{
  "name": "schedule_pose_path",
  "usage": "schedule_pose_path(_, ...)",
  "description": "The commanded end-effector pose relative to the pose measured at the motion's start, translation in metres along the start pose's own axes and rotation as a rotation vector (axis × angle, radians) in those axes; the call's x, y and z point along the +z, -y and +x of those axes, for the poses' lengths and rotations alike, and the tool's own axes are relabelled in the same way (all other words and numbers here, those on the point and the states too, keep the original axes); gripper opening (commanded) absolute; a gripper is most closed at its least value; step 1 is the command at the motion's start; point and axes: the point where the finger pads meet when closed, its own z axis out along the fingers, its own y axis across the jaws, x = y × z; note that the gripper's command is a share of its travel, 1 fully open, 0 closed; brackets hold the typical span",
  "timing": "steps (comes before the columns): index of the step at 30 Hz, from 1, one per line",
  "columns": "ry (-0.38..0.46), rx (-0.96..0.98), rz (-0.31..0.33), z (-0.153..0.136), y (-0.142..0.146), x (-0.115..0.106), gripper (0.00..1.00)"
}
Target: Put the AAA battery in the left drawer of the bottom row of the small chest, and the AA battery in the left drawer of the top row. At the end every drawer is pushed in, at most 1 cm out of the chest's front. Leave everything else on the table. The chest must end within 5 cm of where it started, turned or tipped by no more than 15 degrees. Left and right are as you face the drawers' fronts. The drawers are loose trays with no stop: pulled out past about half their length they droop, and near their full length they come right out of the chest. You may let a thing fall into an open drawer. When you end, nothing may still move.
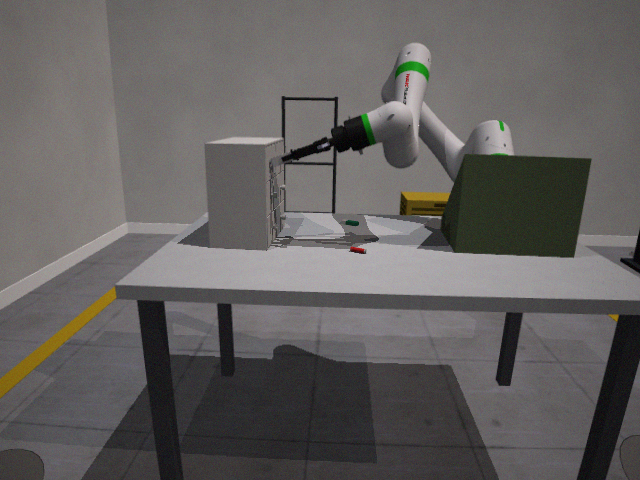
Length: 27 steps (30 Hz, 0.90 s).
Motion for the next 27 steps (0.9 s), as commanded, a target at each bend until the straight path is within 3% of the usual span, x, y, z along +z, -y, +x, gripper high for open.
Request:
schedule_pose_path(1, 0.000, 0.000, 0.000, 0.0006, 0.0001, 0.0009, 0.20)
schedule_pose_path(22, 0.000, 0.000, 0.000, 0.0006, 0.0001, 0.0009, 0.20)
schedule_pose_path(23, 0.000, 0.000, 0.000, 0.0006, 0.0001, 0.0009, 0.08)
schedule_pose_path(27, 0.000, 0.000, 0.000, 0.0006, 0.0001, 0.0009, 0.08)
